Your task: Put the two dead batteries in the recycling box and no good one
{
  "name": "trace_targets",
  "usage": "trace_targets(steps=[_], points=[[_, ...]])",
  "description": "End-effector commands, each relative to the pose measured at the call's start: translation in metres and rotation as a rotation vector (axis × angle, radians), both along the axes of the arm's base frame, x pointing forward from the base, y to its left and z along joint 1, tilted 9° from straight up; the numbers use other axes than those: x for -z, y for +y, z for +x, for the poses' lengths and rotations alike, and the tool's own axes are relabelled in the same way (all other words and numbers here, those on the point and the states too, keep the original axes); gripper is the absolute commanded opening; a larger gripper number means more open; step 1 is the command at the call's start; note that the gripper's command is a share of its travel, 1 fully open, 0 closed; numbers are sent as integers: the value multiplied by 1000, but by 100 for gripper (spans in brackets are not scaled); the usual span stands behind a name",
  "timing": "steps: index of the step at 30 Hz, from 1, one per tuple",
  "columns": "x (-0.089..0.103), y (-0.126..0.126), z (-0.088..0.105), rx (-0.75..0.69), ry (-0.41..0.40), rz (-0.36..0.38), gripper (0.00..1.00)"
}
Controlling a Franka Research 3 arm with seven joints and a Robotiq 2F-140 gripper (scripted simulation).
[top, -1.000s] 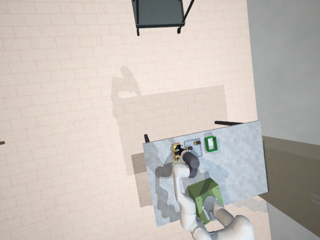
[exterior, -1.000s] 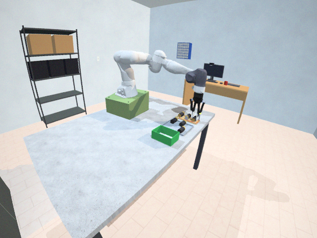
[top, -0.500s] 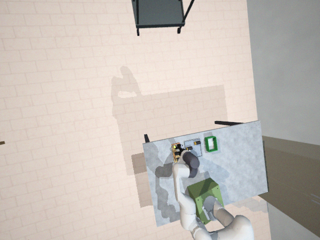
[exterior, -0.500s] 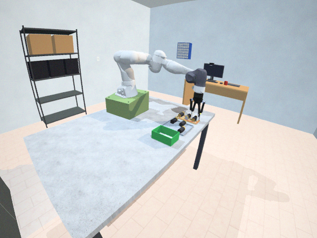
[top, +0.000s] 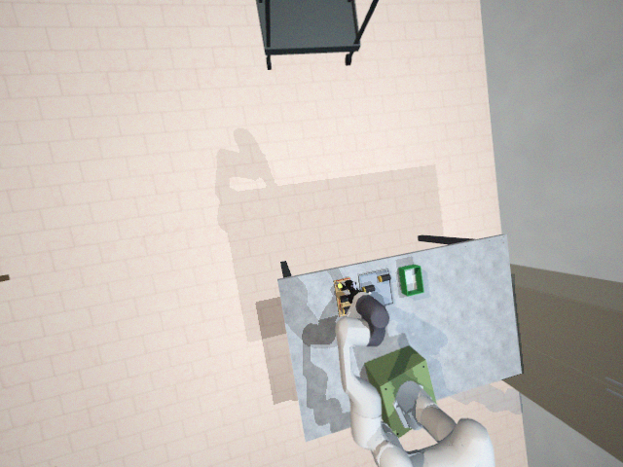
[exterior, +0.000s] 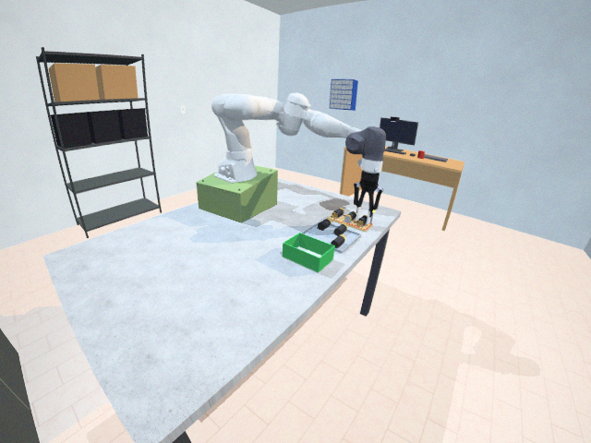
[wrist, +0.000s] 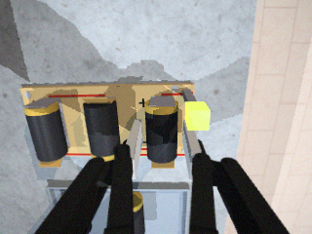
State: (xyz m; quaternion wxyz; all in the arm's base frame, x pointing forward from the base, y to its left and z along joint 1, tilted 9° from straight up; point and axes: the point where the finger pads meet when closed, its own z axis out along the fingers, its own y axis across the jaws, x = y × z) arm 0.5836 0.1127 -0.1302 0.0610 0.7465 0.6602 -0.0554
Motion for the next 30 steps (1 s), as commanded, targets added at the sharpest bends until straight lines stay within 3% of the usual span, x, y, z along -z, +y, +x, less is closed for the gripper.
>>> trace_targets(steps=[1,9,14,30], points=[[-12,3,1,-2,-1,1,29],[-48,8,1,-2,-1,1,29],[-56,10,1,-2,-1,1,29],[-60,10,1,-2,-1,1,29]])
